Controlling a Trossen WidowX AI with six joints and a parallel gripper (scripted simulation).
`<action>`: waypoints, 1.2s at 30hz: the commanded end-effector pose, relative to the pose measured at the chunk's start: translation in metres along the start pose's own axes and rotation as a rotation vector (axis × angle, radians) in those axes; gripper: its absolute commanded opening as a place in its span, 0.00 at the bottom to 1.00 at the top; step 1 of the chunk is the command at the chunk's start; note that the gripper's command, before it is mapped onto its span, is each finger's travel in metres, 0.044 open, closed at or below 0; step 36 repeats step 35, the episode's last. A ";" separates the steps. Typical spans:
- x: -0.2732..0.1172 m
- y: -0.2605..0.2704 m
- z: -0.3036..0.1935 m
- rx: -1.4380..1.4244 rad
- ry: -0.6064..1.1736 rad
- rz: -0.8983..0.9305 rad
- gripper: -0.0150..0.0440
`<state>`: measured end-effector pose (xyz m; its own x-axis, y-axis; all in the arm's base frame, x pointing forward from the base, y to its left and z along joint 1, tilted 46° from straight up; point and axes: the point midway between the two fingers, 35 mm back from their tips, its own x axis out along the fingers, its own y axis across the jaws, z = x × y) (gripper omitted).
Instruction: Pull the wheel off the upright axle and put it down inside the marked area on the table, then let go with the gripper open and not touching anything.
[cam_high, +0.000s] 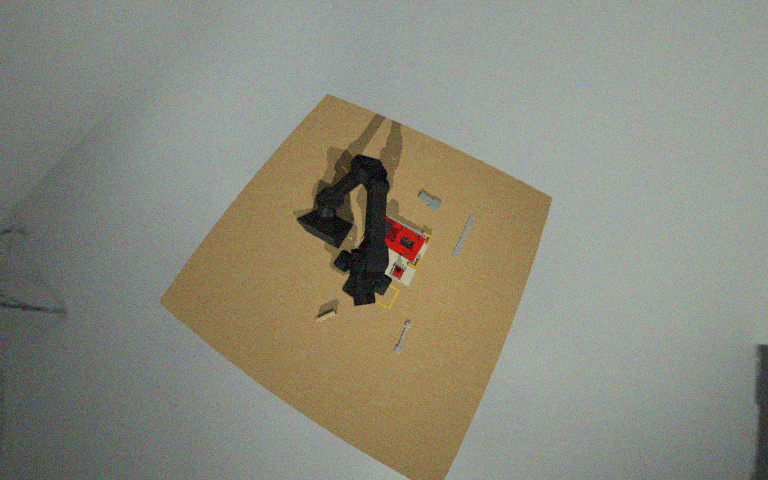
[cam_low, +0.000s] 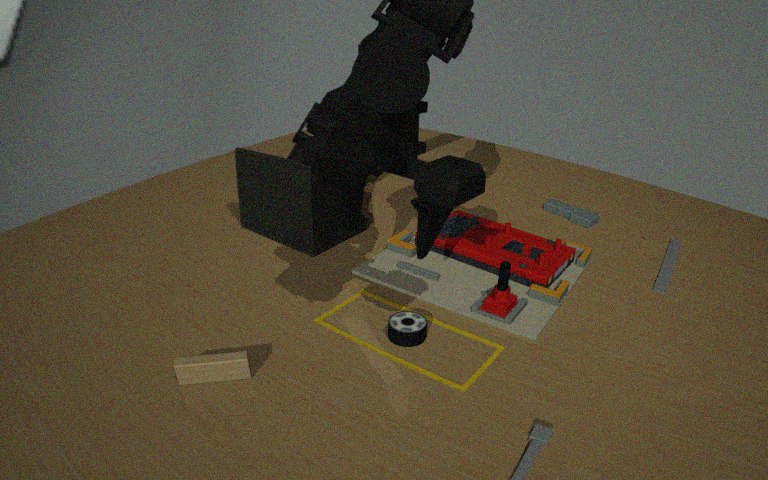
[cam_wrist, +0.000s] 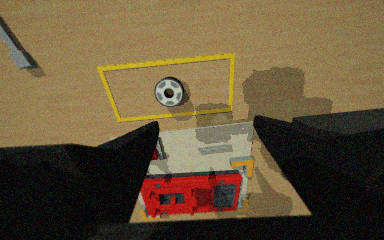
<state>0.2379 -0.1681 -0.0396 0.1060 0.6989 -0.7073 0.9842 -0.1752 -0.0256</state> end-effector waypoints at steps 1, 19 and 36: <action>-0.019 -0.026 -0.011 -0.011 -0.008 0.007 1.00; -0.027 -0.042 -0.019 -0.033 -0.004 0.011 1.00; -0.027 -0.042 -0.019 -0.033 -0.004 0.011 1.00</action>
